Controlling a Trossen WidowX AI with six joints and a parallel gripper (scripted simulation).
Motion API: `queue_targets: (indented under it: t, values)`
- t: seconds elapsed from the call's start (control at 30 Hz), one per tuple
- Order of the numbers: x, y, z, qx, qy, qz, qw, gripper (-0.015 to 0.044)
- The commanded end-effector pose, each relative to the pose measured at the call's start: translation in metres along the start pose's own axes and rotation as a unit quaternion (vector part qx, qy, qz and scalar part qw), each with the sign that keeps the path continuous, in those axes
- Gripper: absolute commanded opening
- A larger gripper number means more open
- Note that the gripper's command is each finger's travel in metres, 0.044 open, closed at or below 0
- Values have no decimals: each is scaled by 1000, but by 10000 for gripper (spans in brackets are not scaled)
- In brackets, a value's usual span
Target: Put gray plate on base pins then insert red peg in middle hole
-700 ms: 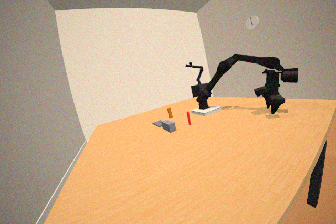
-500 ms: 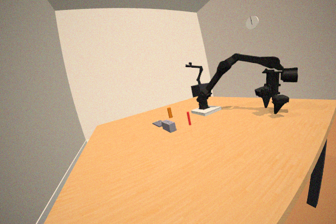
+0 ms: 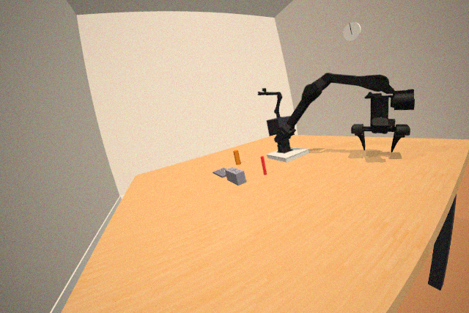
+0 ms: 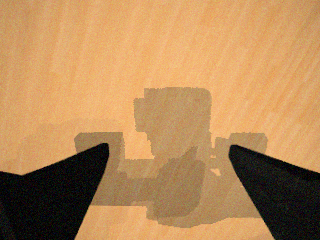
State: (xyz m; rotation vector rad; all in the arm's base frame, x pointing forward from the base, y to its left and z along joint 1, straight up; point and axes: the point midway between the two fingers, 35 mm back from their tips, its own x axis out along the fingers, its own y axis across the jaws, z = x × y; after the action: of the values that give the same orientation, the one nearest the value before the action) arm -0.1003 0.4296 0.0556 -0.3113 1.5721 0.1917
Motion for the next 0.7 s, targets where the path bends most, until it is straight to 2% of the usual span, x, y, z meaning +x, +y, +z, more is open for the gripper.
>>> queue_targets:
  t: [0.0, 0.1, 0.37, 0.67]
  values:
    - [-17, -2, 0, -367, -7, 10, 930, 440]
    - [-22, -3, -1, -500, -11, 11, 866, 440]
    - [-32, -4, -1, -718, -20, 11, 696, 440]
    - [-43, -6, -1, -894, -30, 6, 446, 440]
